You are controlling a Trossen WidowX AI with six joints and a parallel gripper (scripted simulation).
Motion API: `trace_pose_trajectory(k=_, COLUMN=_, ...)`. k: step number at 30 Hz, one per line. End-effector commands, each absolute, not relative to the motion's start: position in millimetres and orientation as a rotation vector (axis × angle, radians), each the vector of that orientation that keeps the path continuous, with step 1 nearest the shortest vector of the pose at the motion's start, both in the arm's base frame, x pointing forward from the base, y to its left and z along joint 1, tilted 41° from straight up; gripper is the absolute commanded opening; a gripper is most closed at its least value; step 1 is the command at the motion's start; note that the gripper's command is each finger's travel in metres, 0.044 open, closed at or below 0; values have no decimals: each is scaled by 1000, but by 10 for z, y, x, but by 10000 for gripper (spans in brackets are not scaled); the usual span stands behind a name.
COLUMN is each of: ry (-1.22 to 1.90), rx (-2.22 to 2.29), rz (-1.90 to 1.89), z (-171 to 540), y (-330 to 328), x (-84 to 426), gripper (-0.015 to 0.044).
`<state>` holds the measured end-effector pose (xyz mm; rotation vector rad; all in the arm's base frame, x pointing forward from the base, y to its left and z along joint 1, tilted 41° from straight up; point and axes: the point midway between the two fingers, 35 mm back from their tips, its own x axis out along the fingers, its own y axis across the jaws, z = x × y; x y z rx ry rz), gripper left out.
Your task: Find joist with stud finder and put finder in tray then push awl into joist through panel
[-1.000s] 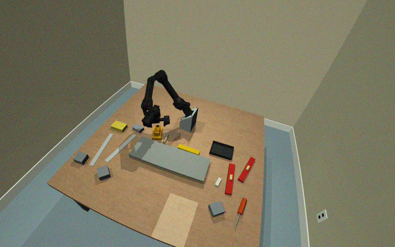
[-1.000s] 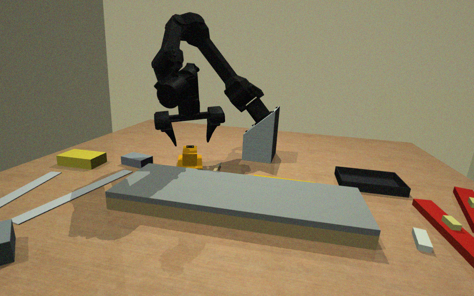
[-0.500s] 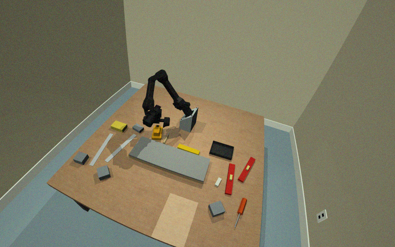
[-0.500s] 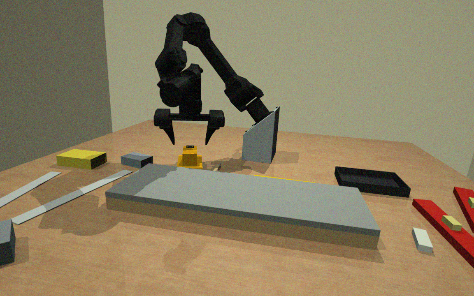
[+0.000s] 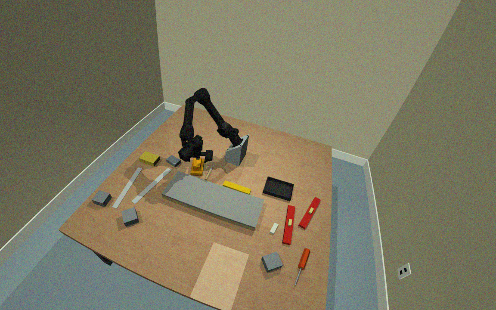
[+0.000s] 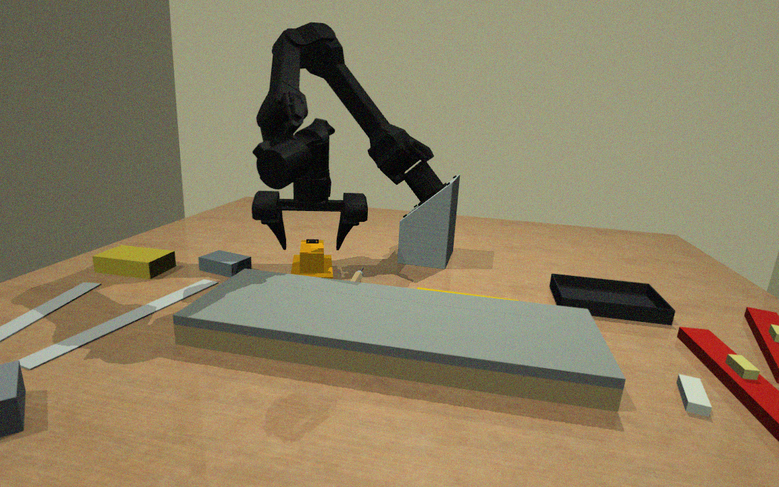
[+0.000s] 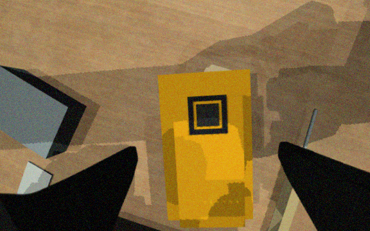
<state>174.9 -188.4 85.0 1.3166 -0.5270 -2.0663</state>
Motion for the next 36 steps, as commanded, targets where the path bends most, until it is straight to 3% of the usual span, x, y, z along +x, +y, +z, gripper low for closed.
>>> trace_pose_trajectory(k=1, ry=-518, rx=1300, rz=-2074, z=780, y=-1928, x=1734, gripper=440)
trace_pose_trajectory(k=14, ry=-520, rx=1297, rz=-2074, z=655, y=-2047, x=1709, gripper=440)
trace_pose_trajectory(k=18, ry=-520, rx=1297, rz=-2074, z=655, y=-2047, x=1709, gripper=335)
trace_pose_trajectory(k=36, ry=-520, rx=1297, rz=-2074, z=655, y=-2047, x=1709, gripper=215)
